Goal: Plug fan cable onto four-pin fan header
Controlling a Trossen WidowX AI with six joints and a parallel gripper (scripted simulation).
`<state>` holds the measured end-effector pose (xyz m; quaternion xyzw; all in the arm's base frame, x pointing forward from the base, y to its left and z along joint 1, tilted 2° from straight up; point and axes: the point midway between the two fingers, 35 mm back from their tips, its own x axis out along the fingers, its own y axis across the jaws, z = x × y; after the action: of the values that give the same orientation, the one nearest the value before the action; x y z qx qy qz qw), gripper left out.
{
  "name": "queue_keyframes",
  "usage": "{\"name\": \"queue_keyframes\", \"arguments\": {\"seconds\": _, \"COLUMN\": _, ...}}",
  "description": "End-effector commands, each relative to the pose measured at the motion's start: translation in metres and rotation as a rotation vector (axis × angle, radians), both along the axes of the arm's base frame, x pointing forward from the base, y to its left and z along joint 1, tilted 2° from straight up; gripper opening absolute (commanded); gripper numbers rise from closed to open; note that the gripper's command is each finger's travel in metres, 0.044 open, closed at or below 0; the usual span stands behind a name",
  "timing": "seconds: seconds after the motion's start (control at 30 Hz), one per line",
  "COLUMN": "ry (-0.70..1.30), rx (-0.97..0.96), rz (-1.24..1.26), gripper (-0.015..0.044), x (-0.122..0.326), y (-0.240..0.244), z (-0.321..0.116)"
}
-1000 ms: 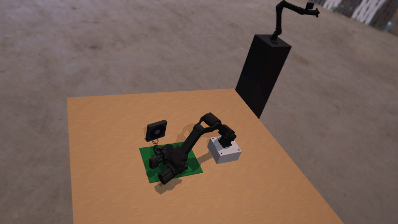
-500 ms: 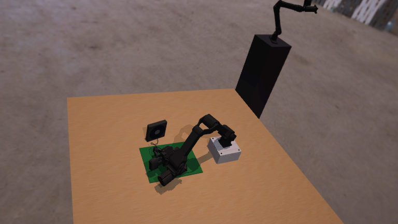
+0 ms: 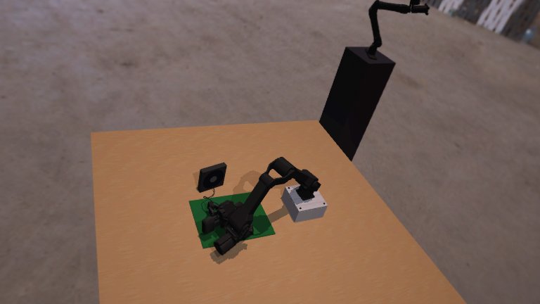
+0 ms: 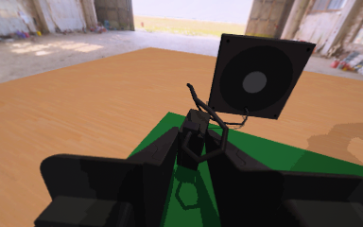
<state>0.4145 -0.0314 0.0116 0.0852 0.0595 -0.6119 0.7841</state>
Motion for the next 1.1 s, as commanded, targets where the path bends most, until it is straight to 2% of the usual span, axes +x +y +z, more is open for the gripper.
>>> {"name": "queue_keyframes", "arguments": {"seconds": 0.0, "ry": -0.008, "rx": 0.005, "rz": -0.001, "gripper": 0.0, "x": 0.001, "y": 0.001, "z": -0.004}}
{"name": "queue_keyframes", "arguments": {"seconds": 1.07, "ry": 0.001, "rx": 0.0, "rz": 0.0, "gripper": 0.0, "x": 0.001, "y": 0.001, "z": -0.022}}
